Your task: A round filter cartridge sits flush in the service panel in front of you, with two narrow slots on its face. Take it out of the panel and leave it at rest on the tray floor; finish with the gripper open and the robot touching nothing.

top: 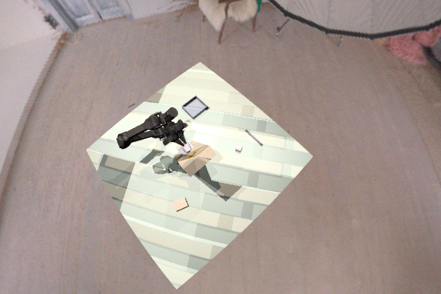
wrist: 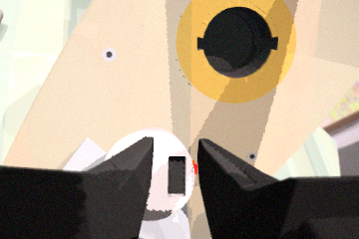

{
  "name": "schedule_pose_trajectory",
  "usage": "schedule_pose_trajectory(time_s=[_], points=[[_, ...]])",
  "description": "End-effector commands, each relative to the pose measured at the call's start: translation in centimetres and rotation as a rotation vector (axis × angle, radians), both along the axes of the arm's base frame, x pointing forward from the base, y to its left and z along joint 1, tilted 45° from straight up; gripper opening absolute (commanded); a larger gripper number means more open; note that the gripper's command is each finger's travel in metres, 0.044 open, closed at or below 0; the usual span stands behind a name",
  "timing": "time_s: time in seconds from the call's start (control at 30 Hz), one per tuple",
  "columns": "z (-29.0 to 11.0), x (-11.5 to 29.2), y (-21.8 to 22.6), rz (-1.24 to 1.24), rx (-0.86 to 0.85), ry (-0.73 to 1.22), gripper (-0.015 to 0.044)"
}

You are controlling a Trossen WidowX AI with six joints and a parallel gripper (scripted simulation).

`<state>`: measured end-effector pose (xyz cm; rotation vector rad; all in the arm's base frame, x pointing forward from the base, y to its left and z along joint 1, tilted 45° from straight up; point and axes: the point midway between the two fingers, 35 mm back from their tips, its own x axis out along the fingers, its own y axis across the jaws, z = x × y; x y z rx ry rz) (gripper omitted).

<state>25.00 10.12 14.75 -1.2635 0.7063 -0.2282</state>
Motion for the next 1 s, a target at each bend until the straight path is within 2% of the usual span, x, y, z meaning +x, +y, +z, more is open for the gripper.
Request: schedule_pose_trajectory(time_s=[0.0,0.2,0.43,0.6,0.97], points=[[-0.7,-0.6,-1.4,-0.02,-0.021,0.03,0.0104],[-0.6,-0.5,-1.2,-0.02,-0.021,0.03,0.0104],[3.9,3.3,2.4,-0.02,-0.021,0.03,0.0104],[4.4,3.7,2.7,-0.02,-0.021,0.029,0.0104],[9.8,4.0,7.8,-0.02,-0.003,0.014,0.0393]])
